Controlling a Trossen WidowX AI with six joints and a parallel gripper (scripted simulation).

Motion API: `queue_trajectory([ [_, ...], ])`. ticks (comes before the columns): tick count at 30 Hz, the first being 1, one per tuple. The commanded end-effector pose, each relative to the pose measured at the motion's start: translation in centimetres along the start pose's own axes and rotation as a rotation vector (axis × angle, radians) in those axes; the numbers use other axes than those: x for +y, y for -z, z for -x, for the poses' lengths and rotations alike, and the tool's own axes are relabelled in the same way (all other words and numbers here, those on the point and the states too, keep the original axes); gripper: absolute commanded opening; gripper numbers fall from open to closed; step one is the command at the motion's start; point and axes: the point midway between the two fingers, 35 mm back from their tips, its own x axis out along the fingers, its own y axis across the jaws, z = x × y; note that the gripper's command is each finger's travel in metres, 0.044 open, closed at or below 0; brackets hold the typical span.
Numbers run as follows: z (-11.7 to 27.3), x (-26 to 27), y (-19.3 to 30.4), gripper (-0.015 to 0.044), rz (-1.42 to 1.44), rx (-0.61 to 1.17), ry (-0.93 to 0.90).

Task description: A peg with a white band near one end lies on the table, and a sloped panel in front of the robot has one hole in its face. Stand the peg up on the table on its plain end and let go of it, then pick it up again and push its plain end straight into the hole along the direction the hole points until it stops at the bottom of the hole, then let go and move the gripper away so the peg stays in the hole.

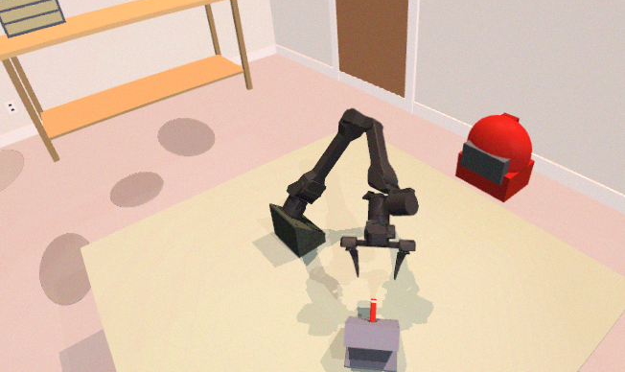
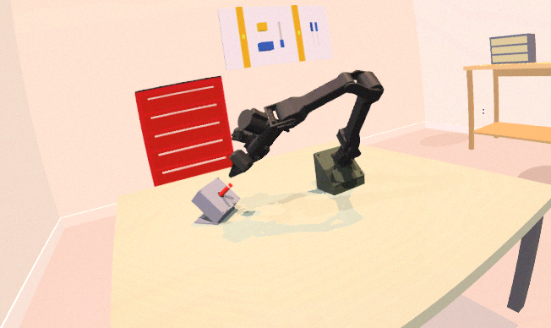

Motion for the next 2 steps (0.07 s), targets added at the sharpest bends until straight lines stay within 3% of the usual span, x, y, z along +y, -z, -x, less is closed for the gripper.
queue_trajectory([
  [1,0.66,0.02,0.01,0.0440,0.002,0.003,-0.004],
  [2,0.81,0.02,0.00,0.0440,0.002,0.003,-0.004],
])
